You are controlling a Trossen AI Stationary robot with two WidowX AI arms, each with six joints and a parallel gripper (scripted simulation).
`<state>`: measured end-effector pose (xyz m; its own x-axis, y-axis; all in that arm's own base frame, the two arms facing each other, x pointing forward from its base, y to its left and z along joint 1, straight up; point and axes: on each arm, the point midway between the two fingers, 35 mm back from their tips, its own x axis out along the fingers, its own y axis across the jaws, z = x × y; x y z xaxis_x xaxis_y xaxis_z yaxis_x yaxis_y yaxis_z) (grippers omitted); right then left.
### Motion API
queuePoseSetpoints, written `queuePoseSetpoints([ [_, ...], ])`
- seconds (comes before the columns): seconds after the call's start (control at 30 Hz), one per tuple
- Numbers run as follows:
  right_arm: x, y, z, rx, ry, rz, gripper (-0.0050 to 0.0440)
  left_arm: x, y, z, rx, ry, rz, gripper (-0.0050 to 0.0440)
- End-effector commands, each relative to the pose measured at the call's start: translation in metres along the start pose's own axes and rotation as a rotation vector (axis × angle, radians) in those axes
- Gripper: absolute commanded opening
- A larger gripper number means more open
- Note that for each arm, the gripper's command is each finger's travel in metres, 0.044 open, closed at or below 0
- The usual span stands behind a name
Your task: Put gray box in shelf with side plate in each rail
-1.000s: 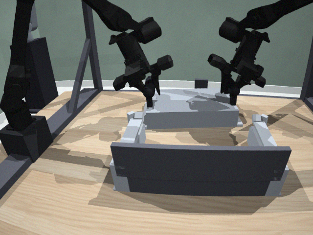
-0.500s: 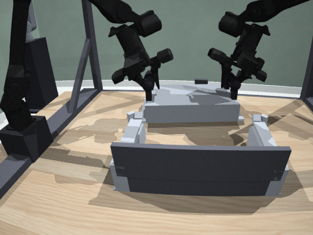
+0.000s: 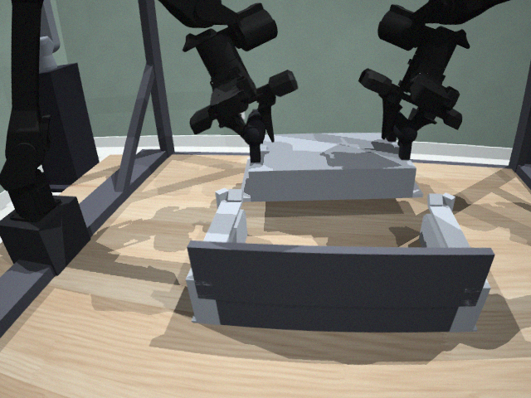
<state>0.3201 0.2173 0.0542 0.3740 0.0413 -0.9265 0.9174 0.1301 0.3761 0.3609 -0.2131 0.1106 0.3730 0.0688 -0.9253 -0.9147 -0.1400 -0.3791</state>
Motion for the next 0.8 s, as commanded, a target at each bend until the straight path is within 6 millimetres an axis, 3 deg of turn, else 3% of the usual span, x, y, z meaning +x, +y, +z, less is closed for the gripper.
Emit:
queuePoseSetpoints([
  [0.0, -0.026, 0.019, -0.006, 0.026, 0.046, 0.062, 0.0109, -0.029, -0.008, 0.002, -0.008, 0.063, -0.045, 0.0110],
  [0.77, -0.033, 0.027, 0.019, 0.089, 0.023, 0.066, 0.0109, -0.037, -0.008, 0.045, 0.056, 0.089, -0.051, 0.0110],
])
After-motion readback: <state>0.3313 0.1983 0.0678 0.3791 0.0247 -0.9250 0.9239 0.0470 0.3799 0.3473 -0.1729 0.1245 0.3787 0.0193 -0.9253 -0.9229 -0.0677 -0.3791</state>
